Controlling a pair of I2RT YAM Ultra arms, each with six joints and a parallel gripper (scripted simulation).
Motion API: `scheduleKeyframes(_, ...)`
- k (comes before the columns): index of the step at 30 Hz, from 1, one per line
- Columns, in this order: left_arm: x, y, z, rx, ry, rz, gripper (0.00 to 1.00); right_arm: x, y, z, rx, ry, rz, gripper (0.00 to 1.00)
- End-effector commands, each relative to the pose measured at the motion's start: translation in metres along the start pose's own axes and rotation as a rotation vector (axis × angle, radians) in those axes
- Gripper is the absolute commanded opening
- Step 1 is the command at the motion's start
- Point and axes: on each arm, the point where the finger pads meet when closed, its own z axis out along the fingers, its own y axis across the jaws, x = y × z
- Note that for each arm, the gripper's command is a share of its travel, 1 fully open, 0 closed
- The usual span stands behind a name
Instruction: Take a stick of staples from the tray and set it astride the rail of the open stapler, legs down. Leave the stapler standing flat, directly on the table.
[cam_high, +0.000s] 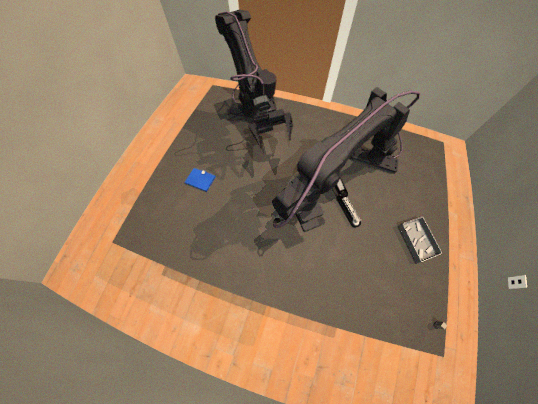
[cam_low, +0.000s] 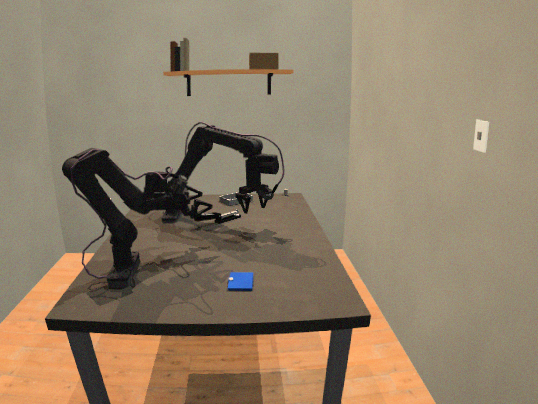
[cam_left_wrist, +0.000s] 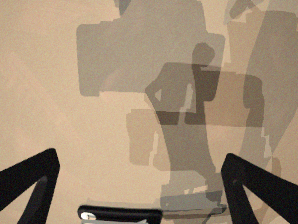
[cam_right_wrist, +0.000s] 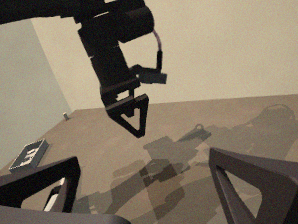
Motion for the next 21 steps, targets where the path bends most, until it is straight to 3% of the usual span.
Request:
scheduleKeyframes(1,-0.0016,0.0004,-0.0051,-0.004,-0.014,0.0,1.0,-0.0026,0.0008,0.0003,-0.002,-0.007,0.002,1.0)
scheduleKeyframes(18,-0.0016,0.0004,-0.0051,-0.004,-0.014,0.0,1.0,-0.0026,0.0008,0.0003,-0.002,-0.007,0.002,1.0)
scheduleKeyframes(21,-0.0045,0.0062,-0.0066,-0.025,-0.04,-0.024,1.0,0.006,0.0058,0.0037,-0.016,0.042,-0.031,1.0)
